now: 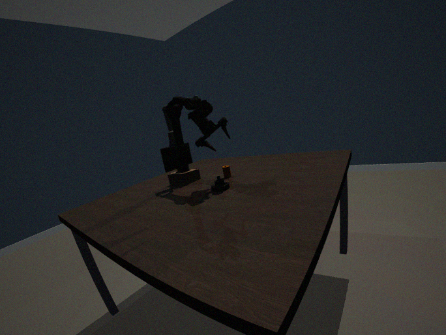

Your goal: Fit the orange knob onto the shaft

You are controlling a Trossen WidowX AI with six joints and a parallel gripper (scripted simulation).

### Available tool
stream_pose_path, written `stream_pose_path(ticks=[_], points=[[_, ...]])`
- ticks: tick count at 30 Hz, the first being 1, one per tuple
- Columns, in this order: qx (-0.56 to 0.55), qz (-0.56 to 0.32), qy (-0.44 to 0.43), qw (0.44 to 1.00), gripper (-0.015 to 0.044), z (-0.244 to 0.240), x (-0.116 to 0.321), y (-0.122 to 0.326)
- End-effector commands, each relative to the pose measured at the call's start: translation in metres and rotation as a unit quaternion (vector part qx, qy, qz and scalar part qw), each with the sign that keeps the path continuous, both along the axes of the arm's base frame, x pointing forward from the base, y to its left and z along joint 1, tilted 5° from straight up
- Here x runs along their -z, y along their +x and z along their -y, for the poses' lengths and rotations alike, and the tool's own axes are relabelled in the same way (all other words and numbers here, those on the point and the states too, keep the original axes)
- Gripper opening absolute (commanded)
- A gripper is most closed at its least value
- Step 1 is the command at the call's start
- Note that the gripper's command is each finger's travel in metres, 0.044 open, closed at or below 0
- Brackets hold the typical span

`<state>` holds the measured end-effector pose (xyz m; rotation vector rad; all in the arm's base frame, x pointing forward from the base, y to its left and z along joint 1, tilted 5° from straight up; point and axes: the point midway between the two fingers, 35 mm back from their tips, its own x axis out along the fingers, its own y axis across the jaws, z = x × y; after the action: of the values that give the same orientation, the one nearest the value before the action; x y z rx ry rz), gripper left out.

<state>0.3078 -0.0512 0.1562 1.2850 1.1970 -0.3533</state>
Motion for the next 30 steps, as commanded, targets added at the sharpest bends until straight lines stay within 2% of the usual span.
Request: stream_pose_path(ticks=[1,8,10,20,25,30], points=[[-0.154,-0.036,-0.088,0.984,0.0440,-0.047,0.023,-0.011],[-0.400,-0.063,-0.224,0.887,0.0440,-0.105,0.046,-0.040],[-0.442,-0.066,-0.247,0.860,0.0440,-0.106,0.050,-0.050],[-0.448,-0.066,-0.250,0.856,0.0440,-0.109,0.050,-0.049],[-0.448,-0.066,-0.250,0.856,0.0440,-0.112,0.083,-0.048],[-0.448,-0.066,-0.250,0.856,0.0440,-0.112,0.086,-0.048]])
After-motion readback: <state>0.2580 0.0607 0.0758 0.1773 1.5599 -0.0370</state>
